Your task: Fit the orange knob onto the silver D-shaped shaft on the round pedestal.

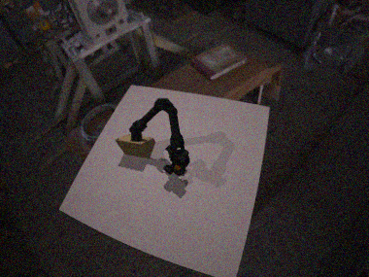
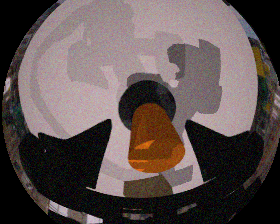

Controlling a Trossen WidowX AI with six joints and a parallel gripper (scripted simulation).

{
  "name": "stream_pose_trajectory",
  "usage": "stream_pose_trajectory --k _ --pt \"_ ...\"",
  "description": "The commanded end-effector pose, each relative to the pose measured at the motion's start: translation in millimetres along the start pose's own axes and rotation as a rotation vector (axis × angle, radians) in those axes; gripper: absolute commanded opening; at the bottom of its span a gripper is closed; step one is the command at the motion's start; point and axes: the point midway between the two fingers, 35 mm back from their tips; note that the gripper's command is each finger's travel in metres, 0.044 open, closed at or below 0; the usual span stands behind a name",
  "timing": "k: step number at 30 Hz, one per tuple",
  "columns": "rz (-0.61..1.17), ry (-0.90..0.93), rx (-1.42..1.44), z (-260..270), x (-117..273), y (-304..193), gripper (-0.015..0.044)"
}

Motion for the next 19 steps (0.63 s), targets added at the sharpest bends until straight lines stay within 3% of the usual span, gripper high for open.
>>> stream_pose_trajectory --k 1,3,8,19 --pt "0.001 -0.001 -0.003 0 0 0 0.0440" --pt "-0.001 -0.003 -0.004 0 12 2 0.0440" --pt "-0.002 -0.005 -0.001 -1 93 1 0.0440" --pt "-0.002 -0.004 0.000 -2 96 7 0.0440"
Point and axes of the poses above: the point midway between the two fingers, 35 mm back from their tips, its own x axis back along the fingers, its own z axis across the jaws, y = z × x, and after that the axes turned 5 degrees about -x, right-handed
